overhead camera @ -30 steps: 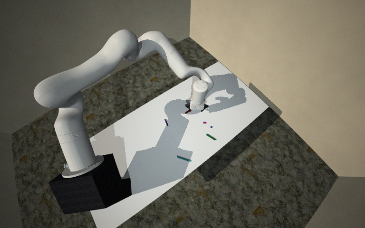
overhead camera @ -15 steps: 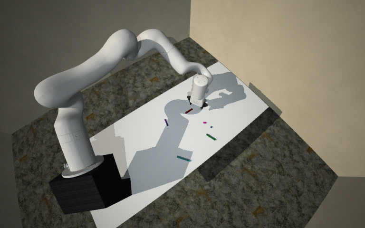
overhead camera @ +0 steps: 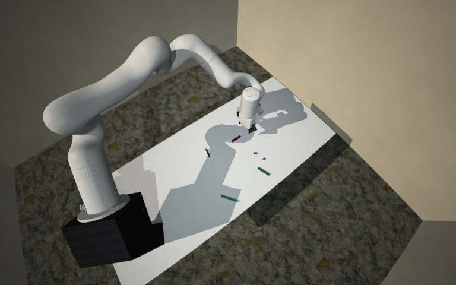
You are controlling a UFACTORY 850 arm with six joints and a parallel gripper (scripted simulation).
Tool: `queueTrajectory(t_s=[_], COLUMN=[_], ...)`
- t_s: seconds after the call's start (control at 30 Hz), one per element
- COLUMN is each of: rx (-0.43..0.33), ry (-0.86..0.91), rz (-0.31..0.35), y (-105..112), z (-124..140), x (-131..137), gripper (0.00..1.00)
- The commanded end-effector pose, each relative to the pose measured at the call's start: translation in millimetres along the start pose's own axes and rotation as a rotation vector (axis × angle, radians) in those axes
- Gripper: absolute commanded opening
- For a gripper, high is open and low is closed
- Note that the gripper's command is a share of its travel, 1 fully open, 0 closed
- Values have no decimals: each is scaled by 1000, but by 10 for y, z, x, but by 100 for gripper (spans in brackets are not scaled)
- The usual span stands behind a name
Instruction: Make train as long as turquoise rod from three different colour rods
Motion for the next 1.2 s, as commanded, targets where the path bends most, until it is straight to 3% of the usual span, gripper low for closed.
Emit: queueTrajectory(t_s=[0.0, 1.17], rx=[-7, -7], ry=[-52, -82], rz=[0, 1], y=[11, 13], z=[-48, -69], x=[-27, -47], gripper=[100, 100])
Point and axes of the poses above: the point where the finger pads meet when closed, its own y axis back along the fingers, its own x axis across the jaws, z = x × y, the point moved 7 cm from there along y, back along the fingers, and after that the axes turned 6 degrees about y, right-handed, at the moved point
